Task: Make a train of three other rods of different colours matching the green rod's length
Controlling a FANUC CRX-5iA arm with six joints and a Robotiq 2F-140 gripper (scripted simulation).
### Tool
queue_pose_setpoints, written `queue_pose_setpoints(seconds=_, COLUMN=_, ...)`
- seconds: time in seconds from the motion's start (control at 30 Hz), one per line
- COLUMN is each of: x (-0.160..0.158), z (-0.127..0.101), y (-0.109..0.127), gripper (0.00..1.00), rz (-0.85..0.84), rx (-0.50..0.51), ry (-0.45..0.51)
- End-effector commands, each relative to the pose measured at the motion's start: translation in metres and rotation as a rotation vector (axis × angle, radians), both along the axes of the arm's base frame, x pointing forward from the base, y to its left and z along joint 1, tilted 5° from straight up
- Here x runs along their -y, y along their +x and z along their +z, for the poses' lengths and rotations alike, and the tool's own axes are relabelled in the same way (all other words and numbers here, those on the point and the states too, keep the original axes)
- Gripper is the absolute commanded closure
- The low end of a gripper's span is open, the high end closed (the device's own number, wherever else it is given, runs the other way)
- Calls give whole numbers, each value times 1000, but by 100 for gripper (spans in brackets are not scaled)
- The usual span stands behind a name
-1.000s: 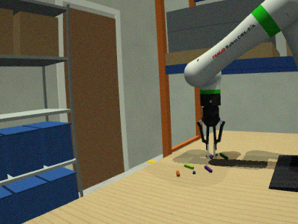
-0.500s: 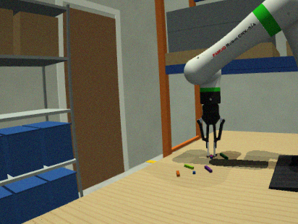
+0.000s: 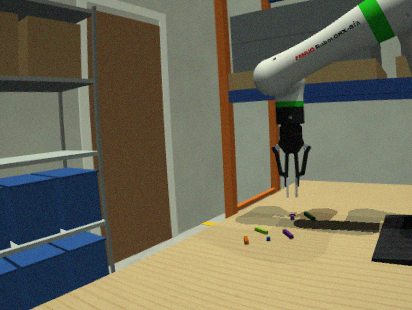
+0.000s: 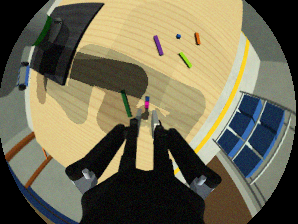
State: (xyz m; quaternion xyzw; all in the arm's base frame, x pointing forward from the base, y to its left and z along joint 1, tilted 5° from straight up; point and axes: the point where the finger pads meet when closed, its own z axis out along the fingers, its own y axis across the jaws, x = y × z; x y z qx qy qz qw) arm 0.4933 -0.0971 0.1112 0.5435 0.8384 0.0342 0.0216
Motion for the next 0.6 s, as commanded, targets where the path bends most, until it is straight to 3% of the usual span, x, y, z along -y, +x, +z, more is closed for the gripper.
queue_pose_setpoints(seconds=0.0, x=0, z=13, y=-1, gripper=85, rz=0, rx=0, ry=0)
queue_pose_setpoints(seconds=0.2, x=1, z=19, y=-1, gripper=85, rz=0, rx=0, ry=0)
queue_pose_setpoints(seconds=0.23, x=1, z=19, y=-1, gripper=0, rz=0, rx=0, ry=0)
queue_pose_setpoints(seconds=0.57, x=1, z=19, y=-1, gripper=0, rz=0, rx=0, ry=0)
